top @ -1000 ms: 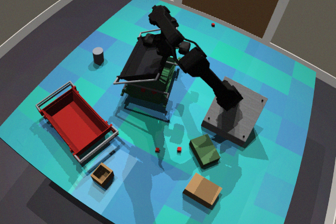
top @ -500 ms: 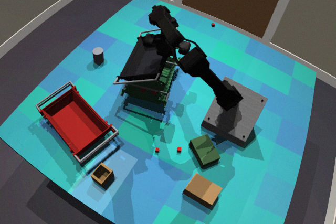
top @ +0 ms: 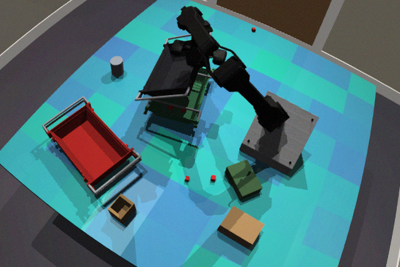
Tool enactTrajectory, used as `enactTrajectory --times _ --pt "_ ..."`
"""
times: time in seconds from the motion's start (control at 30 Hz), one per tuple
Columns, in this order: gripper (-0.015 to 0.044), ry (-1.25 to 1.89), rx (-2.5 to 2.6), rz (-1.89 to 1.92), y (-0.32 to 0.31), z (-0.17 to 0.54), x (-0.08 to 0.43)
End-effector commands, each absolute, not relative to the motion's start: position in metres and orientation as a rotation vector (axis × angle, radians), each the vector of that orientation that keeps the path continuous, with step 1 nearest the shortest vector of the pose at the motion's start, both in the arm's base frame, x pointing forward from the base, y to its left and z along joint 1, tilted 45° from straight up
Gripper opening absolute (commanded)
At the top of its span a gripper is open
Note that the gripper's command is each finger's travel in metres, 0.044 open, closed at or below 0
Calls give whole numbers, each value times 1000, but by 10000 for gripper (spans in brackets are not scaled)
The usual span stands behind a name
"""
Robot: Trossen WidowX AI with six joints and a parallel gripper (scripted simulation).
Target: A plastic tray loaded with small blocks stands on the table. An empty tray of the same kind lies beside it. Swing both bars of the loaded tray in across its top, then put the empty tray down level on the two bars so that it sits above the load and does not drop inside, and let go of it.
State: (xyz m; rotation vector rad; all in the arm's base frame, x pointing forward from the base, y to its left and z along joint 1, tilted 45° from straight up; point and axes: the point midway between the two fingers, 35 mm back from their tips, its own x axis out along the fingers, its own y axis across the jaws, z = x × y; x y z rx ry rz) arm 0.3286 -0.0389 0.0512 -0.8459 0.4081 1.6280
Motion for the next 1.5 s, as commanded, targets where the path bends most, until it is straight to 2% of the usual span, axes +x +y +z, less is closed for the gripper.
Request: enactTrajectory --times 0.0,1.47 --pt "0 395 -857 1604 -42 57 331" --pt "0 394 -856 1604 -9 14 315"
